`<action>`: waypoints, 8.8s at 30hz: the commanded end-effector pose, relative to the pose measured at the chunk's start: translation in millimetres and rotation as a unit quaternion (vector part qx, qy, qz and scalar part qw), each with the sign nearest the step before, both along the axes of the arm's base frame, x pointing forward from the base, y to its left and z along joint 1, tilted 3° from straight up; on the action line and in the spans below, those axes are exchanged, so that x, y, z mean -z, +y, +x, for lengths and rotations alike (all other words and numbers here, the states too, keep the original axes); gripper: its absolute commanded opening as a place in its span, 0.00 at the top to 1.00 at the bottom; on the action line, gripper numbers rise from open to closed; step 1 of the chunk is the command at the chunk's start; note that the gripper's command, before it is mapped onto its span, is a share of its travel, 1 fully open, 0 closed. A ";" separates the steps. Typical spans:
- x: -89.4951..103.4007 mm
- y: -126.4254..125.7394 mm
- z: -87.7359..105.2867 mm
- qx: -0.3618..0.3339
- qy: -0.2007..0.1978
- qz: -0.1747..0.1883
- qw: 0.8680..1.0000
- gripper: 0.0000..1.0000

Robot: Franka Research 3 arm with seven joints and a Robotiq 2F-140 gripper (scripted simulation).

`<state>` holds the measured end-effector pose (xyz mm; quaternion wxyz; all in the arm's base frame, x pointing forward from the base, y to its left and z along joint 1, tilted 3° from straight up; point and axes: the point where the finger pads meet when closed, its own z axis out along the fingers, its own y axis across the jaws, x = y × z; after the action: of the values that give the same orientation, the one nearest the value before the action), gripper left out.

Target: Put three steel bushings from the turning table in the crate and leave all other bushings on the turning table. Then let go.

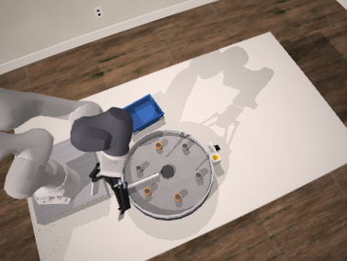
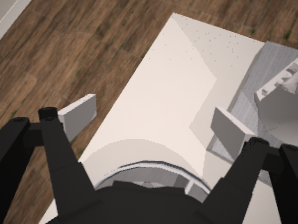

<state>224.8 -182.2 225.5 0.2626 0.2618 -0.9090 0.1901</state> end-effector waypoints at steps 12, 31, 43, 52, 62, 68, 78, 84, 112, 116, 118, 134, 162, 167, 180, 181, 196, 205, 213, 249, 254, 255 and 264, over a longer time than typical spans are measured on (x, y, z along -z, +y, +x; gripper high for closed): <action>0.0 0.0 0.0 0.000 0.000 0.000 1.000 0.00; 75.5 104.5 69.5 0.084 -0.154 0.123 0.977 0.00; 99.5 160.6 108.7 0.174 -0.240 0.187 0.937 0.00; 99.7 161.2 109.1 0.175 -0.241 0.187 0.936 0.00; 99.7 161.2 109.1 0.175 -0.241 0.187 0.936 0.00; 99.7 161.2 109.1 0.175 -0.241 0.187 0.936 0.00; 99.7 161.2 109.1 0.175 -0.241 0.187 0.936 0.93; 99.7 161.2 109.1 0.175 -0.241 0.187 0.936 0.93; 99.7 161.2 109.1 0.175 -0.241 0.187 0.936 0.91; 99.7 161.2 109.1 0.175 -0.241 0.187 0.936 0.91; 99.7 161.2 109.1 0.175 -0.241 0.187 0.936 0.91; 99.7 161.2 109.1 0.175 -0.241 0.187 0.936 0.91; 99.7 161.2 109.1 0.175 -0.241 0.187 0.936 0.91; 99.7 161.2 109.1 0.175 -0.241 0.187 0.936 0.91; 99.7 161.2 109.1 0.175 -0.241 0.187 0.936 0.91; 99.7 161.2 109.1 0.175 -0.241 0.187 0.936 0.91; 99.7 161.2 109.1 0.175 -0.241 0.187 0.936 0.91; 99.7 161.2 109.1 0.175 -0.241 0.187 0.936 0.91; 99.7 161.2 109.1 0.175 -0.241 0.187 0.936 0.91; 99.7 161.2 109.1 0.175 -0.241 0.187 0.936 0.91; 99.7 161.2 109.1 0.175 -0.241 0.187 0.936 0.91; 99.7 161.2 109.1 0.175 -0.241 0.187 0.936 0.91; 99.7 161.2 109.1 0.175 -0.241 0.187 0.936 0.91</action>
<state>334.6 -21.6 127.0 0.0105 0.0924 -0.9953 0.0258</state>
